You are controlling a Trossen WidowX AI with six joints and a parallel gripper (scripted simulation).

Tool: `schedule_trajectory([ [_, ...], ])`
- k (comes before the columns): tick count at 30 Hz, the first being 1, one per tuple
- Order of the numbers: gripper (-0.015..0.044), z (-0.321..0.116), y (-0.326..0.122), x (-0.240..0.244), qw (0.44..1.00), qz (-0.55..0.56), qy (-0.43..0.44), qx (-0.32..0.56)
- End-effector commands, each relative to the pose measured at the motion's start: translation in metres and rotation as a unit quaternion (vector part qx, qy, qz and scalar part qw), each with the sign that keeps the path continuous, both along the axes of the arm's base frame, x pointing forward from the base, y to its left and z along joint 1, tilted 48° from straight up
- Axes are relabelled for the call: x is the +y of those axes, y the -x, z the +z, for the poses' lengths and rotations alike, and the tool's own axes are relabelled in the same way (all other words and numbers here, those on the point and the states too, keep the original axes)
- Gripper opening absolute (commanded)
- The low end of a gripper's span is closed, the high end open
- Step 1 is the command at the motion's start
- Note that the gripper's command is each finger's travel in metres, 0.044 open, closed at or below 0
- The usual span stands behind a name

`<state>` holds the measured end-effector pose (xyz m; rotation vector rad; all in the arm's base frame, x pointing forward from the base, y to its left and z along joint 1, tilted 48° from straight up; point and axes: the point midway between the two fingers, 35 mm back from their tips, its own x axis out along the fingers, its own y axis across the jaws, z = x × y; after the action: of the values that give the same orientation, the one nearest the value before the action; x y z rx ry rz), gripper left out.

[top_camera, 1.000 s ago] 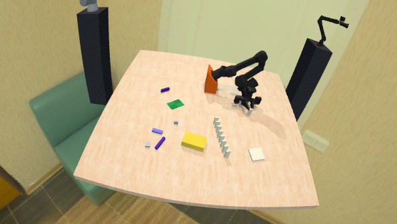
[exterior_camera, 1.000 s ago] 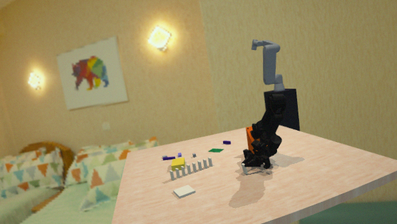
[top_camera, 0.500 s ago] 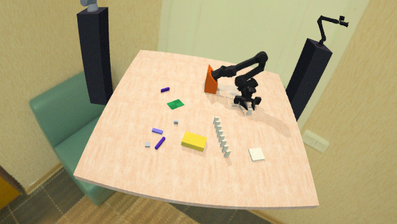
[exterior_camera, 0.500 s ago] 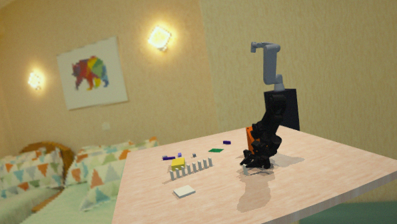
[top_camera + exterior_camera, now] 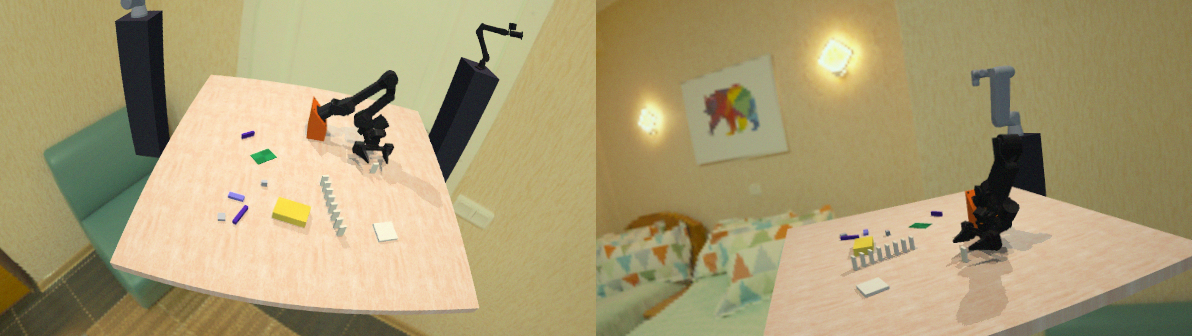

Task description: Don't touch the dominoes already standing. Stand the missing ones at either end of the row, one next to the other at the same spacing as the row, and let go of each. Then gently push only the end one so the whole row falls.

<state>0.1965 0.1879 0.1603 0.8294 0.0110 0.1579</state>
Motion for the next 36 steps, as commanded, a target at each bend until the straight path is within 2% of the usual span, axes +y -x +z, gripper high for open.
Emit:
schedule_trajectory([
  [1,0.0440,0.012,0.001,-0.012,1.000,0.001,-0.003,-0.001],
  [9,0.0440,0.024,0.000,-0.027,1.000,0.003,0.004,-0.001],
  [15,0.0440,0.033,-0.038,-0.008,0.994,0.036,0.099,0.023],
  [21,0.0440,0.032,-0.081,-0.001,0.966,0.110,0.212,0.101],
  [26,0.0440,0.017,-0.090,-0.007,0.908,0.221,0.289,0.209],
  [29,0.0440,0.008,-0.082,-0.021,0.864,0.293,0.292,0.287],
  [36,0.0440,0.019,-0.063,-0.039,0.820,0.382,0.233,0.357],
])
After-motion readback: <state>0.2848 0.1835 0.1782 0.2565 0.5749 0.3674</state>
